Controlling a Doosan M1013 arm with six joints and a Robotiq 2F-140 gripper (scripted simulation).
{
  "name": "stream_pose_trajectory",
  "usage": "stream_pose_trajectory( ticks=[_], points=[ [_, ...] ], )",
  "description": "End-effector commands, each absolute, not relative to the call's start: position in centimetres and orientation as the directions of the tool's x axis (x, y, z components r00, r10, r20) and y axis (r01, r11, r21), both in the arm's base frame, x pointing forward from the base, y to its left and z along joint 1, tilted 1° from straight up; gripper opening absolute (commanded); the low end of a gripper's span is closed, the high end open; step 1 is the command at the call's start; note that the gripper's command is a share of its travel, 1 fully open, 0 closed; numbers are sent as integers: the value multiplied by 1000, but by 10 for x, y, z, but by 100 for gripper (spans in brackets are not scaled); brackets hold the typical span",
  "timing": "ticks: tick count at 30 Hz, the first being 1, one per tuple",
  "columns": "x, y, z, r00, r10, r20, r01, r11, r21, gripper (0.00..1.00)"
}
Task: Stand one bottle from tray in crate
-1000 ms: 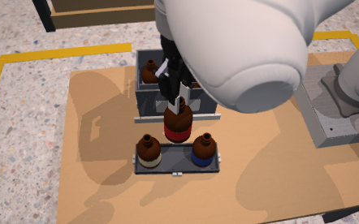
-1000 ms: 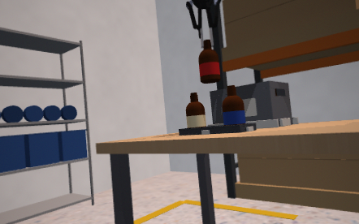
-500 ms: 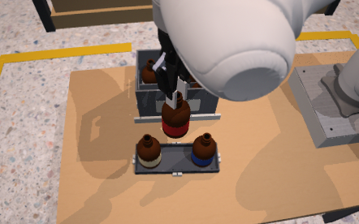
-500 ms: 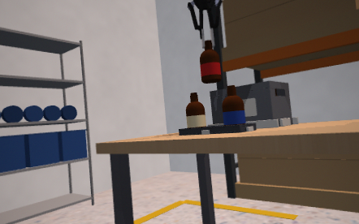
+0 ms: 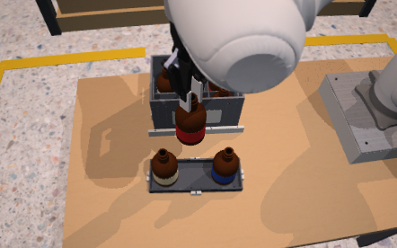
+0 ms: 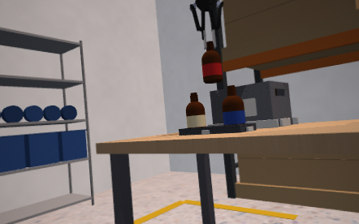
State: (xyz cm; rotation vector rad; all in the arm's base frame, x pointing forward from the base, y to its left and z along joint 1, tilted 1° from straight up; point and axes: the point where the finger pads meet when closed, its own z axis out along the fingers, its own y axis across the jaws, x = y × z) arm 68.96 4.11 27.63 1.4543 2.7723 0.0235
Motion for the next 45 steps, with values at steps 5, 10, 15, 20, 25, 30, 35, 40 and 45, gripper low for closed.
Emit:
stream_pose_trajectory(
  ticks=[5, 10, 15, 20, 25, 30, 35, 40, 45],
  points=[
    [693, 23, 276, -568, 823, -2, 823, 568, 13, 0],
    [695, 12, 275, -568, 823, -2, 823, 568, 13, 0],
    [697, 3, 275, -568, 823, -2, 823, 568, 13, 0],
    [699, -6, 275, -568, 823, -2, 823, 568, 13, 0],
    [701, -18, 275, -568, 823, -2, 823, 568, 13, 0],
    [703, -30, 275, -568, 823, -2, 823, 568, 13, 0],
    [705, -38, 275, -568, 823, -2, 823, 568, 13, 0],
    [707, -50, 275, -568, 823, -2, 823, 568, 13, 0],
    [710, -61, 275, -568, 823, -2, 823, 568, 13, 0]
  ],
)
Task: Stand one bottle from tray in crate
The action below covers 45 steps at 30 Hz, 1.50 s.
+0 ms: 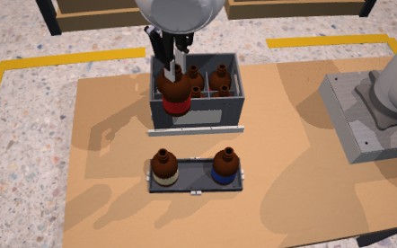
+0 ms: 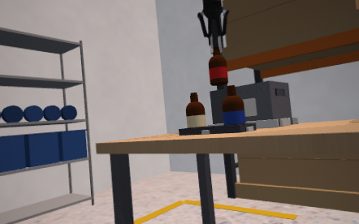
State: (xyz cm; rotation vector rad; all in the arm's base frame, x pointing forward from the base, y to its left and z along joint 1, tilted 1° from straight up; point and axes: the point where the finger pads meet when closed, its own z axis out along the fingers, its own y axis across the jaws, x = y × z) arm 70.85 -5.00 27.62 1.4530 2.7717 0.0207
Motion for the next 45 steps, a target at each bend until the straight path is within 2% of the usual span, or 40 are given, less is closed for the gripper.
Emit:
stream_pose_trajectory(
  ticks=[1, 45],
  points=[
    [710, -64, 275, -568, 823, -2, 823, 568, 13, 0],
    [723, -127, 275, -568, 823, -2, 823, 568, 13, 0]
  ],
)
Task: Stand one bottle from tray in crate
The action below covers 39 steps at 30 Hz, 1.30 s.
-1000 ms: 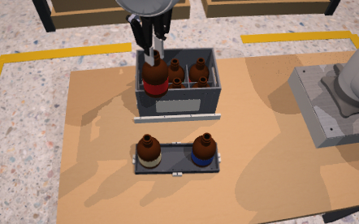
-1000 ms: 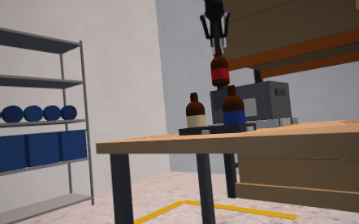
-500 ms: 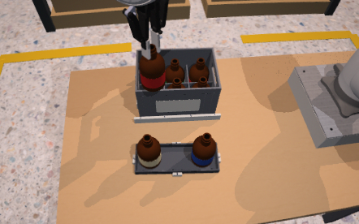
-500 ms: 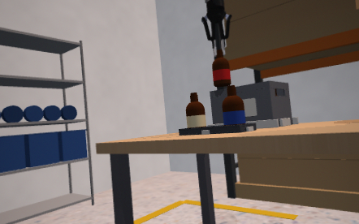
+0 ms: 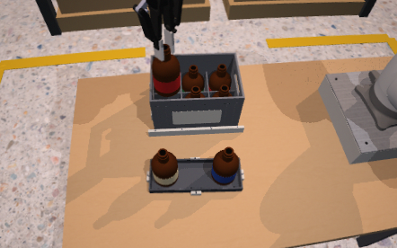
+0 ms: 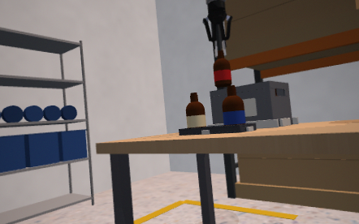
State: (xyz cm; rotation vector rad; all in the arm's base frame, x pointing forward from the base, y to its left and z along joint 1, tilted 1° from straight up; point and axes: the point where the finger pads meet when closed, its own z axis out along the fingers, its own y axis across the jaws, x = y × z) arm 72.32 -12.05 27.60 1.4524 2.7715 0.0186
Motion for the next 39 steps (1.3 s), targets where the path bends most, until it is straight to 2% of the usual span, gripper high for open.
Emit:
stream_pose_trajectory(
  ticks=[1, 39],
  points=[
    [723, -128, 275, -568, 823, -2, 823, 568, 13, 0],
    [725, -137, 275, -568, 823, -2, 823, 568, 13, 0]
  ],
)
